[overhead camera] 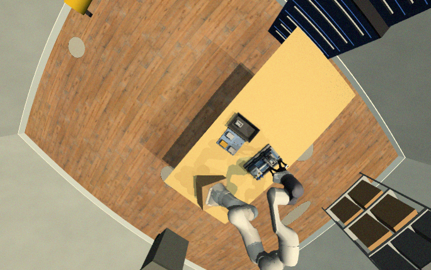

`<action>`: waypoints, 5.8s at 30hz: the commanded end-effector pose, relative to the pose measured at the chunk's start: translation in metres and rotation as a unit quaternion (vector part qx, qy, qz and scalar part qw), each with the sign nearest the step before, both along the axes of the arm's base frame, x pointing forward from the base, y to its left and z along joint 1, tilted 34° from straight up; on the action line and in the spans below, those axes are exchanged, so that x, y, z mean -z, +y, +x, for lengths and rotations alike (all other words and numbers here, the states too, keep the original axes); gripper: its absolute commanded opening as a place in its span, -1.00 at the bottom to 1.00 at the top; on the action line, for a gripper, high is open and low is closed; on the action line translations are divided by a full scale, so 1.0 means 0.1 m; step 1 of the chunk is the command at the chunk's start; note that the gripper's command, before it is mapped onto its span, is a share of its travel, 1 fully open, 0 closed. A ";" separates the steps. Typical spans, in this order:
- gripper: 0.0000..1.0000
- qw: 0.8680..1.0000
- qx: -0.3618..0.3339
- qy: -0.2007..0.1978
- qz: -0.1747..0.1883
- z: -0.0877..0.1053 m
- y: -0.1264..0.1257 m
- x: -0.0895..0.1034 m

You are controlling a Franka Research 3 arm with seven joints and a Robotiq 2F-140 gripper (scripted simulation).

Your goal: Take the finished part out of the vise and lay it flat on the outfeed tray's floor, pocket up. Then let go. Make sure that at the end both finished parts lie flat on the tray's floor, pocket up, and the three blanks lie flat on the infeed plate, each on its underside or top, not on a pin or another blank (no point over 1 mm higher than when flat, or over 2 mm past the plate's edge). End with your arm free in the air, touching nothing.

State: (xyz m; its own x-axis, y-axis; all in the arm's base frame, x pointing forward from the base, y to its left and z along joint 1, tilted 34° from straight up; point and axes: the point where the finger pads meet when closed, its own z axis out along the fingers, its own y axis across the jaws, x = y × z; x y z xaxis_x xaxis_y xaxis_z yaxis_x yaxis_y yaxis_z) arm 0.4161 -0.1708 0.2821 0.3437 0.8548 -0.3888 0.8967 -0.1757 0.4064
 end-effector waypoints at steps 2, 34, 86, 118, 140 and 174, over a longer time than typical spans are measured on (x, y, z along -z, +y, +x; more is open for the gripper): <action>-0.20 1.000 0.001 -0.002 0.000 0.01 -0.01 0.01; -0.20 1.000 0.001 -0.002 0.000 0.01 -0.01 0.02; -1.00 1.000 0.001 -0.002 0.000 0.01 -0.01 0.02; -1.00 1.000 0.001 -0.002 0.000 0.00 -0.01 0.01; -1.00 1.000 0.001 -0.002 0.000 -0.07 0.13 -0.22; -1.00 1.000 -0.002 0.002 -0.009 0.11 0.43 -0.34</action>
